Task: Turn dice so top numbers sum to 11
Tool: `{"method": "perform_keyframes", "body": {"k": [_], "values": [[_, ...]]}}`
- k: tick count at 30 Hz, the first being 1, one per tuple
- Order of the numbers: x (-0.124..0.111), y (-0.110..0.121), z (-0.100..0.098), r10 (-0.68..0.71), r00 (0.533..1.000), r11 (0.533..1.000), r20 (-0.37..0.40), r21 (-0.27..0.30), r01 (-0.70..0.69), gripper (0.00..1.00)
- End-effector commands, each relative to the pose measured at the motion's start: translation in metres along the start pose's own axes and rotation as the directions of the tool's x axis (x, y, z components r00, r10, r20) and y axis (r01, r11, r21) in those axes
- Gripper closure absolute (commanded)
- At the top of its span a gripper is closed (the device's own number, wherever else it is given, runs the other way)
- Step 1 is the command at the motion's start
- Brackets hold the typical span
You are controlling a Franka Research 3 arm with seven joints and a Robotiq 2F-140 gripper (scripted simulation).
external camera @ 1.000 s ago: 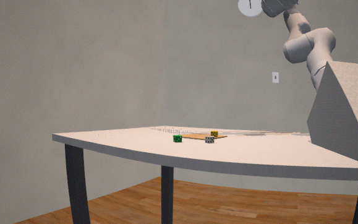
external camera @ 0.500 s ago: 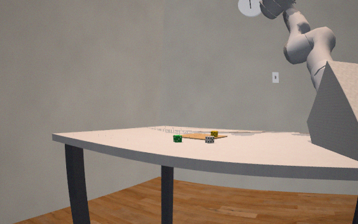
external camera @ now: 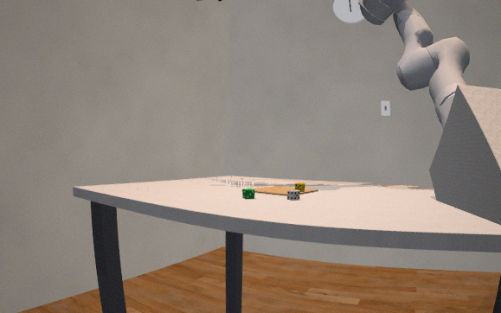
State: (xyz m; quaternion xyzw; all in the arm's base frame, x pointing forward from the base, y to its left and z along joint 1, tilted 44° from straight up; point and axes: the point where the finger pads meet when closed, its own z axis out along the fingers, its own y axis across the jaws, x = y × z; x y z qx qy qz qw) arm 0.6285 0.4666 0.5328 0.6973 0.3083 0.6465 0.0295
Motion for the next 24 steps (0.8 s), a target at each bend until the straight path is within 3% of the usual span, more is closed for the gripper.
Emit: {"method": "perform_keyframes", "body": {"k": [1, 11, 13, 24], "values": [[-0.021, -0.001, 0.009, -0.137, 0.985, 0.99, 0.105, 0.002, 0.138, 0.0], [-0.074, -0.001, 0.024, -0.283, 0.935, 0.958, 0.212, 0.032, 0.283, 0.0], [-0.074, -0.001, 0.024, -0.283, 0.935, 0.958, 0.212, 0.032, 0.283, 0.0], [-0.121, -0.005, 0.033, -0.403, 0.867, 0.914, 0.293, 0.087, 0.396, 0.0]]}}
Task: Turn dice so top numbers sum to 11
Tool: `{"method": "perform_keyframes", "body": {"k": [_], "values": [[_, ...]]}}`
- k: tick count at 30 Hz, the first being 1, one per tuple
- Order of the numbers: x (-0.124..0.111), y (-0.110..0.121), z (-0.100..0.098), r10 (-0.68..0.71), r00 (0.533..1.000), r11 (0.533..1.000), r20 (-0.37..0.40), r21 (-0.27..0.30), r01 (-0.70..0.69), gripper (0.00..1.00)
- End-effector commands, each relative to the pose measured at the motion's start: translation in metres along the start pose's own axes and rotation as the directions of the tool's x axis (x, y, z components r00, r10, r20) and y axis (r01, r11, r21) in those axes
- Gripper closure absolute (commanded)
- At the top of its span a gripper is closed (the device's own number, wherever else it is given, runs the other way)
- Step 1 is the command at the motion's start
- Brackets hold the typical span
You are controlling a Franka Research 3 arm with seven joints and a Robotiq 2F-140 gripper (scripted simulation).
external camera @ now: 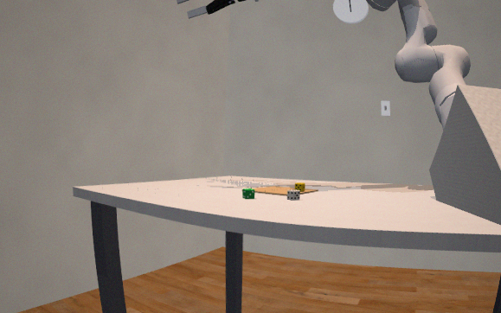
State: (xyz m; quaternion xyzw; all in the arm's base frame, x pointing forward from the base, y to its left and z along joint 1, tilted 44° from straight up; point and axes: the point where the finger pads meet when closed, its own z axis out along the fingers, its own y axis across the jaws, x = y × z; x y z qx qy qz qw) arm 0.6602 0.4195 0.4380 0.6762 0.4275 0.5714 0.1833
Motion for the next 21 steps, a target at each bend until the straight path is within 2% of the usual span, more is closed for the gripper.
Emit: {"method": "perform_keyframes", "body": {"k": [1, 6, 13, 16, 17, 21], "values": [[-0.013, -0.022, 0.009, -0.065, 0.987, 0.996, 0.145, 0.074, 0.055, 0.0], [-0.025, -0.029, 0.012, -0.103, 0.981, 0.992, 0.166, 0.089, 0.089, 0.0], [-0.062, -0.051, 0.022, -0.232, 0.946, 0.968, 0.228, 0.151, 0.201, 0.0], [-0.088, -0.067, 0.026, -0.322, 0.91, 0.94, 0.262, 0.204, 0.274, 0.0], [-0.089, -0.068, 0.026, -0.326, 0.908, 0.938, 0.263, 0.206, 0.277, 0.0], [-0.129, -0.094, 0.03, -0.462, 0.835, 0.876, 0.298, 0.299, 0.378, 0.0]]}}
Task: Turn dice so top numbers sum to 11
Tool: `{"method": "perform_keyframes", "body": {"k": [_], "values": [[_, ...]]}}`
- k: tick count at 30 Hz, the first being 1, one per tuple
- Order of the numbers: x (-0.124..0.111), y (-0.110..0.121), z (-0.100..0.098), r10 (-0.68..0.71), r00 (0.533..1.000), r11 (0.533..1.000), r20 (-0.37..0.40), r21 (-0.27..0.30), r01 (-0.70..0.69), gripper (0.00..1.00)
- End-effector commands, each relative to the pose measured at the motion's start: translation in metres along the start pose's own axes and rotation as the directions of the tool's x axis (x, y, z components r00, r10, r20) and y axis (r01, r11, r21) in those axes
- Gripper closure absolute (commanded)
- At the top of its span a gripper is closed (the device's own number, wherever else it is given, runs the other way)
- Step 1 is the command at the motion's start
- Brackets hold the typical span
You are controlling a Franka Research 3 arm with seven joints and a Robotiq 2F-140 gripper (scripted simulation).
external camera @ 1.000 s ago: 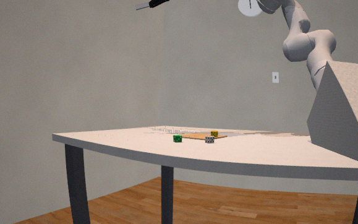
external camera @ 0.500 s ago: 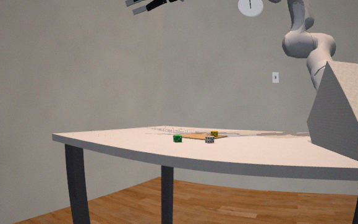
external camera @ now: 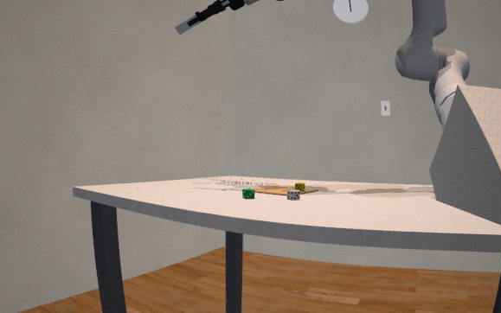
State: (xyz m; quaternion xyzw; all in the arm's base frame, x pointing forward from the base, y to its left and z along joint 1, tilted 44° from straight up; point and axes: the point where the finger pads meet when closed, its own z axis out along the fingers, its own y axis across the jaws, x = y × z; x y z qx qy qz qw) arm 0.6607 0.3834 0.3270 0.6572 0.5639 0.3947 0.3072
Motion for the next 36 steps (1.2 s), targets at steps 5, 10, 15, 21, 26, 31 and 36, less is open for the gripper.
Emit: {"method": "perform_keyframes", "body": {"k": [5, 10, 15, 21, 26, 31, 36], "values": [[-0.036, -0.076, 0.031, -0.188, 0.975, 0.969, 0.116, 0.183, 0.164, 0.0], [-0.06, -0.112, 0.04, -0.327, 0.934, 0.922, 0.141, 0.266, 0.283, 0.0], [-0.083, -0.144, 0.046, -0.452, 0.88, 0.856, 0.147, 0.347, 0.382, 0.0], [-0.11, -0.18, 0.05, -0.583, 0.802, 0.759, 0.132, 0.44, 0.48, 0.0], [-0.132, -0.207, 0.05, -0.675, 0.731, 0.667, 0.104, 0.509, 0.544, 0.0], [-0.16, -0.239, 0.047, -0.774, 0.631, 0.533, 0.051, 0.59, 0.606, 0.0], [-0.181, -0.261, 0.044, -0.832, 0.555, 0.426, 0.001, 0.642, 0.638, 0.0]]}}
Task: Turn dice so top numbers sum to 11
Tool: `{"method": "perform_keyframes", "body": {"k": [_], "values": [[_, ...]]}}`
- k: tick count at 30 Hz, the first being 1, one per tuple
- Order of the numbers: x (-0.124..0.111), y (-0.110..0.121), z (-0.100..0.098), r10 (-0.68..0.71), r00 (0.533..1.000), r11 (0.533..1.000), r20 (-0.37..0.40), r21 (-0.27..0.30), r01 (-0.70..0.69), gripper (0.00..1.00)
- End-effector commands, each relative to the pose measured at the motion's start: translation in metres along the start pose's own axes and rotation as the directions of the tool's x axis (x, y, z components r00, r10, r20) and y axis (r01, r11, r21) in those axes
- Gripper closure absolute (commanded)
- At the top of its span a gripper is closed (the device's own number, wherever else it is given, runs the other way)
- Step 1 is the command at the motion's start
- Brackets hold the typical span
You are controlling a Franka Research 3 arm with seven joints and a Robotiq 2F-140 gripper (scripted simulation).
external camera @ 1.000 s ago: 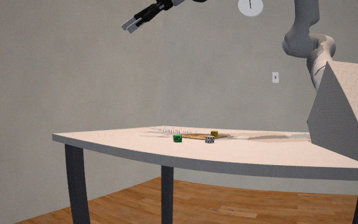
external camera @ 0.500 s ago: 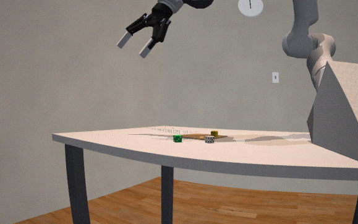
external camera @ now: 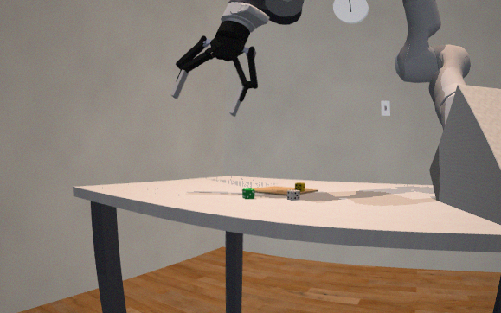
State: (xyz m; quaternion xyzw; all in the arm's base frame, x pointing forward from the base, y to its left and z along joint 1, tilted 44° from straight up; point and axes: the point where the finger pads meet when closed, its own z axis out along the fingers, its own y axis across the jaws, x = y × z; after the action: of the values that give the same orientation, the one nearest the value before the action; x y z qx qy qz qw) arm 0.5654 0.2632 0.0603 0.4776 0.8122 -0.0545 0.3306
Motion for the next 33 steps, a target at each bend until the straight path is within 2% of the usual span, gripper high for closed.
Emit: {"method": "perform_keyframes", "body": {"k": [1, 3, 7, 8, 11, 15, 17, 22, 27, 28, 33], "values": [[0.0, -0.018, 0.01, -0.103, 0.995, 0.993, 0.011, 0.052, 0.102, 0.0], [0.002, -0.041, 0.022, -0.197, 0.98, 0.975, 0.017, 0.109, 0.194, 0.0], [0.004, -0.069, 0.035, -0.306, 0.952, 0.938, 0.014, 0.177, 0.299, 0.0], [0.004, -0.069, 0.035, -0.308, 0.951, 0.937, 0.014, 0.178, 0.3, 0.0], [0.003, -0.095, 0.045, -0.405, 0.914, 0.887, 0.0, 0.242, 0.393, 0.0], [0.002, -0.115, 0.052, -0.475, 0.88, 0.84, -0.018, 0.288, 0.459, 0.0], [0.002, -0.115, 0.052, -0.475, 0.88, 0.84, -0.018, 0.288, 0.459, 0.0], [0.001, -0.13, 0.056, -0.523, 0.851, 0.801, -0.035, 0.321, 0.505, 0.0], [0.001, -0.132, 0.057, -0.531, 0.847, 0.794, -0.037, 0.326, 0.512, 0.0], [0.001, -0.132, 0.057, -0.531, 0.847, 0.794, -0.037, 0.326, 0.512, 0.79], [0.001, -0.132, 0.057, -0.531, 0.847, 0.794, -0.037, 0.326, 0.512, 0.79]]}}
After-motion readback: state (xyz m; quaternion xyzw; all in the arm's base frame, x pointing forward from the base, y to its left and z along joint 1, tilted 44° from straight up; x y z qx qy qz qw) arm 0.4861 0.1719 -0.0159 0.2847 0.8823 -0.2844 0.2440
